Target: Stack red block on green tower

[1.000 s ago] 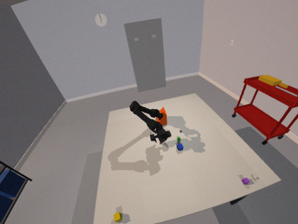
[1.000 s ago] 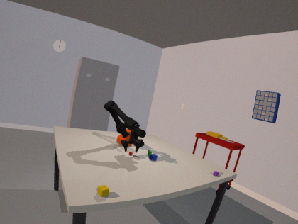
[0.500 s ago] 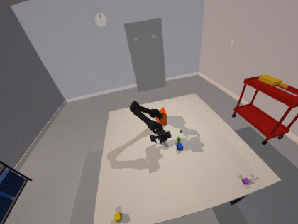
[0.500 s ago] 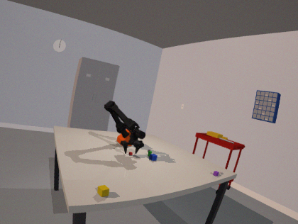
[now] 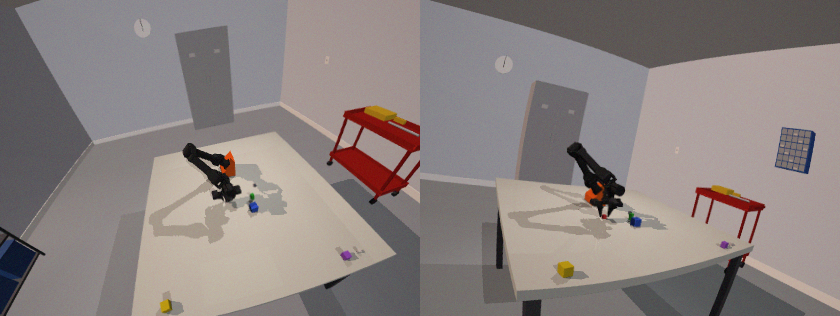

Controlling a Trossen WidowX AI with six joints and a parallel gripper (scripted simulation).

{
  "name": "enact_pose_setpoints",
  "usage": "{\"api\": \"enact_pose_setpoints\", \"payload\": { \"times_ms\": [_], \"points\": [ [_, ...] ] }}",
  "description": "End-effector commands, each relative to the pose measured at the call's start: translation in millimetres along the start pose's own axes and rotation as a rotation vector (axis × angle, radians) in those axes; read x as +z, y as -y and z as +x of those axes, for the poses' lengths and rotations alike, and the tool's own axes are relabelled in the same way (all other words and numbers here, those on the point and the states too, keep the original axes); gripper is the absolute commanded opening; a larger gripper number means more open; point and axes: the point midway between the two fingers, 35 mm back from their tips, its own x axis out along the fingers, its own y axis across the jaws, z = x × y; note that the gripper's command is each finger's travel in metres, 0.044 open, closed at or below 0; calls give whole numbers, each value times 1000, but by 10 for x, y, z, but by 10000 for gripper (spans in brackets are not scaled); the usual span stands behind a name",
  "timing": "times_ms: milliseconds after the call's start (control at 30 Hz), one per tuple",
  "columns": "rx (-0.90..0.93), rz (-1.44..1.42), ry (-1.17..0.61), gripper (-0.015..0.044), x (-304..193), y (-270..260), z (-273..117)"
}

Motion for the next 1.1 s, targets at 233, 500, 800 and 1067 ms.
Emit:
{"api": "enact_pose_setpoints", "payload": {
  "times_ms": [233, 500, 800, 1067],
  "points": [
    [1, 1, 0, 39, -1, -1, -1],
    [1, -2, 0, 0, 5, -5, -123],
    [1, -6, -1, 0, 5, -9, -570],
    [3, -7, -2, 0, 6, -12, -970]
  ]
}}
